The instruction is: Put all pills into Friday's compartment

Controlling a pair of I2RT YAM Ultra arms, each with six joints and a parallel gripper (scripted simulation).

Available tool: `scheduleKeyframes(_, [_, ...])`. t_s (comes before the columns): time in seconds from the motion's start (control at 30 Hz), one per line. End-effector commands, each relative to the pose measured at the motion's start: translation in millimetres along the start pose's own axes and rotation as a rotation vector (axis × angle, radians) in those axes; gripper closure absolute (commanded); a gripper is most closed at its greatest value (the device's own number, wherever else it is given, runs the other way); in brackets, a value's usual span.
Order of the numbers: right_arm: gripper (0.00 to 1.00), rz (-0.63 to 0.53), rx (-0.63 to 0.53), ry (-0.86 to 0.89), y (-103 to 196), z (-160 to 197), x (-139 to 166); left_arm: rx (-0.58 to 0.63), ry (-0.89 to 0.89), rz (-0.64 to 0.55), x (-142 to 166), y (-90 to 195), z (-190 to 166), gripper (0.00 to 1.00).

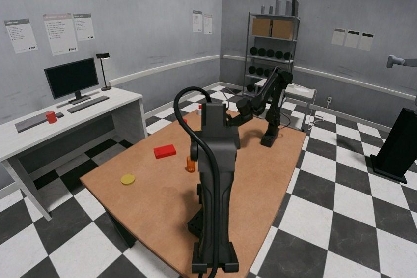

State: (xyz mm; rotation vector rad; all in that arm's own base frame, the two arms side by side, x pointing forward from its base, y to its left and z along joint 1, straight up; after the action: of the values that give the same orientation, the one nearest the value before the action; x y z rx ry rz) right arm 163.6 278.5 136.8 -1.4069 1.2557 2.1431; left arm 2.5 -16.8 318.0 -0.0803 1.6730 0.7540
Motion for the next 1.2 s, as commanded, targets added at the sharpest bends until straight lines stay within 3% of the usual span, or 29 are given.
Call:
scheduleKeyframes(0.0, [0.00,0.030,-0.173,0.126,-15,31,-16,0.009,0.003,-0.016,15,2,1,0.00])
scheduleKeyframes(0.2, [0.00,0.057,-0.271,0.206,-25,55,-24,0.017,-0.002,-0.039,27,2,1,0.00])
scheduleKeyframes(0.93, [0.00,0.028,-0.274,0.194,-27,60,-34,0.018,-0.003,-0.054,23,4,1,0.00])
scheduleKeyframes(1.03, [0.34,-0.018,-0.235,0.163,-30,58,-37,0.018,-0.003,-0.054,23,4,1,0.00])
scheduleKeyframes(1.17, [0.35,-0.144,-0.147,0.090,-35,64,-41,0.018,-0.003,-0.054,23,4,1,0.00])
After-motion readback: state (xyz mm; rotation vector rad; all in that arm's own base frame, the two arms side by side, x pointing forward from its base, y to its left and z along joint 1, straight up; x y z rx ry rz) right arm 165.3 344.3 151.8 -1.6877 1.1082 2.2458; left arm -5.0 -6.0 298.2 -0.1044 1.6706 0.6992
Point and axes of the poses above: on each arm, the point where the finger pads meet when closed, its own y axis back along the fingers, its own z axis across the jaws, x = y × z, the point moved 8 cm from there along y, back along the fingers, and after that the axes turned 7 degrees about -y, right-handed, at the moved point
